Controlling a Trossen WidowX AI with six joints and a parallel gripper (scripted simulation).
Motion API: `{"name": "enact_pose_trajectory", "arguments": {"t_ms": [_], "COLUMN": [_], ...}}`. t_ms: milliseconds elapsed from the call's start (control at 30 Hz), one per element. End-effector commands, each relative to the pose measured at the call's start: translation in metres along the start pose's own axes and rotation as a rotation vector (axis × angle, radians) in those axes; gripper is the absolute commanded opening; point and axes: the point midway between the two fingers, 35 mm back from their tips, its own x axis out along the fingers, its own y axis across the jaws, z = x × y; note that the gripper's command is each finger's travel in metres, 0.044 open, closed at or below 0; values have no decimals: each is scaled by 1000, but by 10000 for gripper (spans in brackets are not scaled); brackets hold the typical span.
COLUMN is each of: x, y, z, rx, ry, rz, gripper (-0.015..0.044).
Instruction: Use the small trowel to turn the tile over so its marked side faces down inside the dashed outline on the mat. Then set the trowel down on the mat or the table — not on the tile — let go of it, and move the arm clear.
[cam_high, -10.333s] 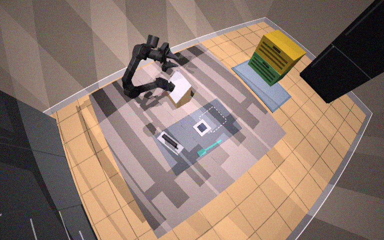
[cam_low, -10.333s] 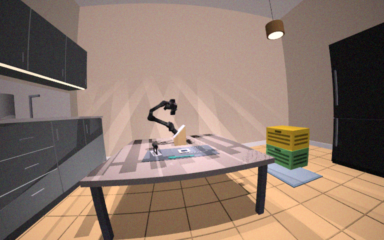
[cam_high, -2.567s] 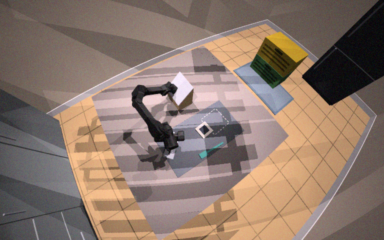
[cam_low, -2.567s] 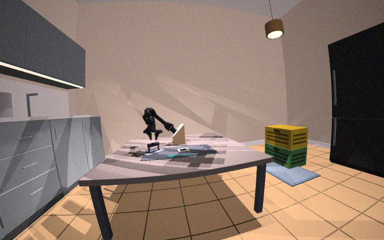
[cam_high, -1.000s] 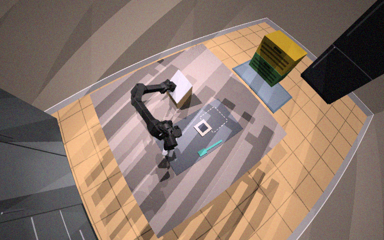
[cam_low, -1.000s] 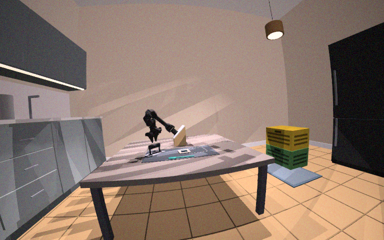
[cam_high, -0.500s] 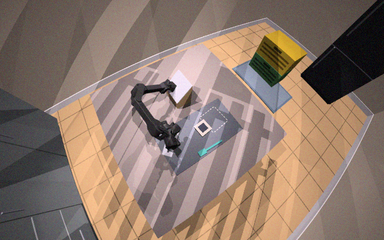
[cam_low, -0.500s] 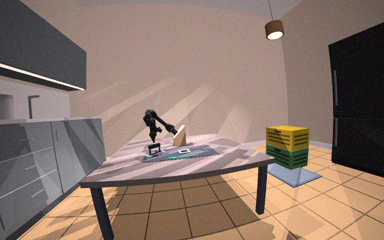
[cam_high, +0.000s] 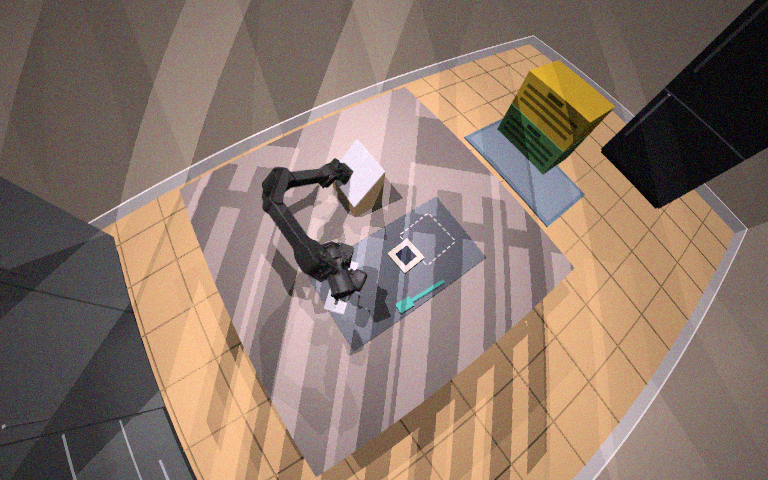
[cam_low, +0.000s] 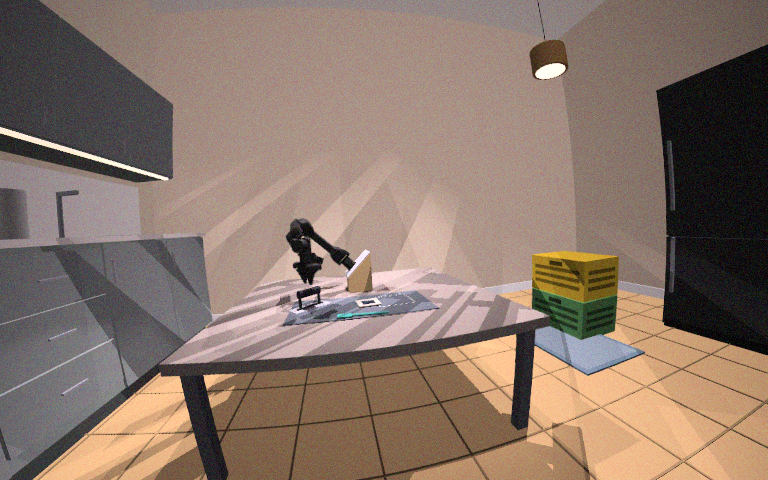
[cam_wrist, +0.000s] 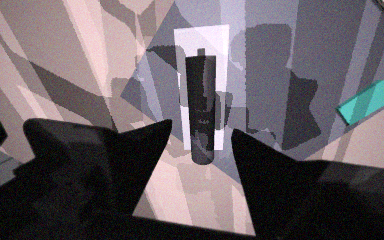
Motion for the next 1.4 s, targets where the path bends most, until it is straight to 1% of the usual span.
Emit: {"name": "enact_pose_trajectory", "arguments": {"t_ms": [0, 300, 1267, 1367], "x": [0, 1, 46, 46], "y": [0, 0, 1, 1], "z": [0, 0, 0, 0], "rx": [-145, -167, -167, -167], "ry": [-1, -1, 1, 1], "rz": [1, 1, 2, 2], "gripper": [270, 270, 270, 191]}}
